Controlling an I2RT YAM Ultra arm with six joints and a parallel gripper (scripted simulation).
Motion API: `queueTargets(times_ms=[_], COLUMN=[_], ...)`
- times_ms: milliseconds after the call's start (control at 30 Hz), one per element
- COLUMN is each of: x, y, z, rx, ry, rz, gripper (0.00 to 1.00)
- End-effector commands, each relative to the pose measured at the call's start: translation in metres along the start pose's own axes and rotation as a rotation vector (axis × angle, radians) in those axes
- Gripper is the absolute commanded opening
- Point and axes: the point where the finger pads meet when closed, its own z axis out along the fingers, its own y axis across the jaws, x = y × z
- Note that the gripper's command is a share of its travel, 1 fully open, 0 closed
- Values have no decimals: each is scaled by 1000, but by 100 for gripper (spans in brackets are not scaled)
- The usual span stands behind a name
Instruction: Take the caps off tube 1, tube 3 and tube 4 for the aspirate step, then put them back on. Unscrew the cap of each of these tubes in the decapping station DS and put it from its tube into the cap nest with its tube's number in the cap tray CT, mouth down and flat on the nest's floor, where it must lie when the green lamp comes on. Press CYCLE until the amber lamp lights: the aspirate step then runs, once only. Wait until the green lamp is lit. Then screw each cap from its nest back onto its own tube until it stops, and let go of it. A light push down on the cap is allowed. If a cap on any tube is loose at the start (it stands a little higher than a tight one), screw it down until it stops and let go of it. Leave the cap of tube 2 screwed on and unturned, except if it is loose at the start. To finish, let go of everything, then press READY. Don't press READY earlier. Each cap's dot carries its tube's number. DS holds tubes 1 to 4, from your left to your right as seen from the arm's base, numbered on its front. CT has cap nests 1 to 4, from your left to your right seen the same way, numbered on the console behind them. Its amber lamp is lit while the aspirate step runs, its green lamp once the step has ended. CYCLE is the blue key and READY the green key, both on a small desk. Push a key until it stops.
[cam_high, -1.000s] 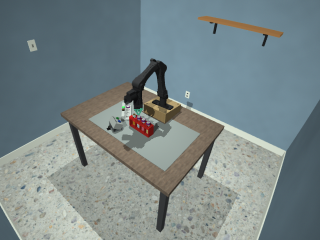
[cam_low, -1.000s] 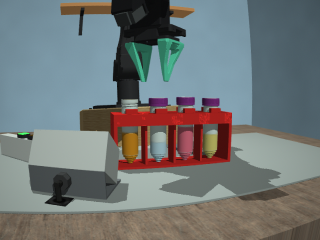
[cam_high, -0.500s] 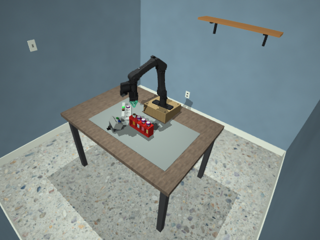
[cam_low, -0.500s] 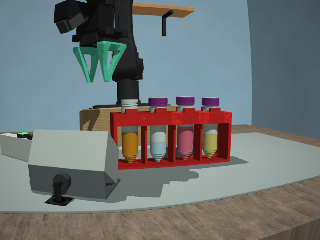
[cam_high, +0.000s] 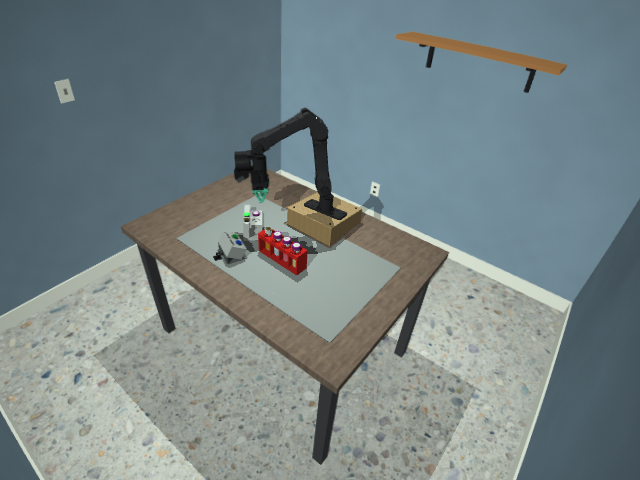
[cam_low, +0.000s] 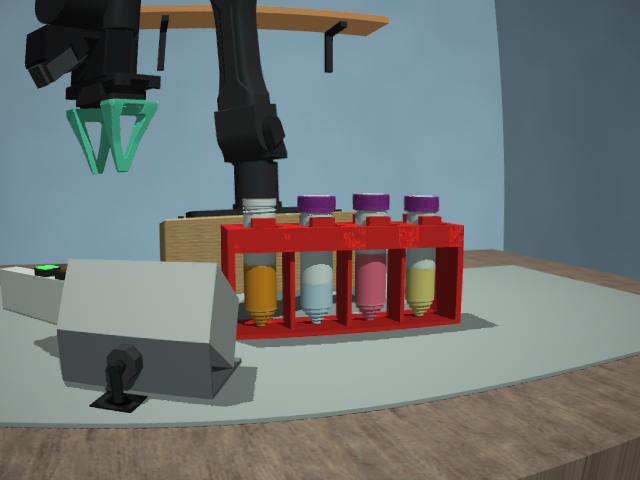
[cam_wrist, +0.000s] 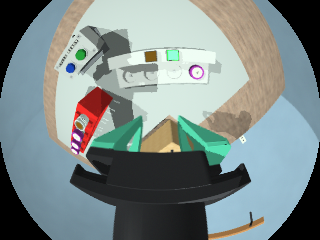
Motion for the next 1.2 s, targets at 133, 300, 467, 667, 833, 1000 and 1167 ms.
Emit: queueTargets(times_ms=[133,300,467,667,833,1000,1167], x=[-24,-36,-39,-39,-39,-39,-40], y=[-45,-77,-85,-85,-85,-85,-85], z=[-10,-10,-10,-10,-10,-11,-12], rx=[6,7,7,7,7,7,7], ry=[-36,-36,-36,-36,-36,-36,-36], rz=[-68,-68,-68,-68,-68,-68,-68], gripper=[47,47,47,47,47,47,47])
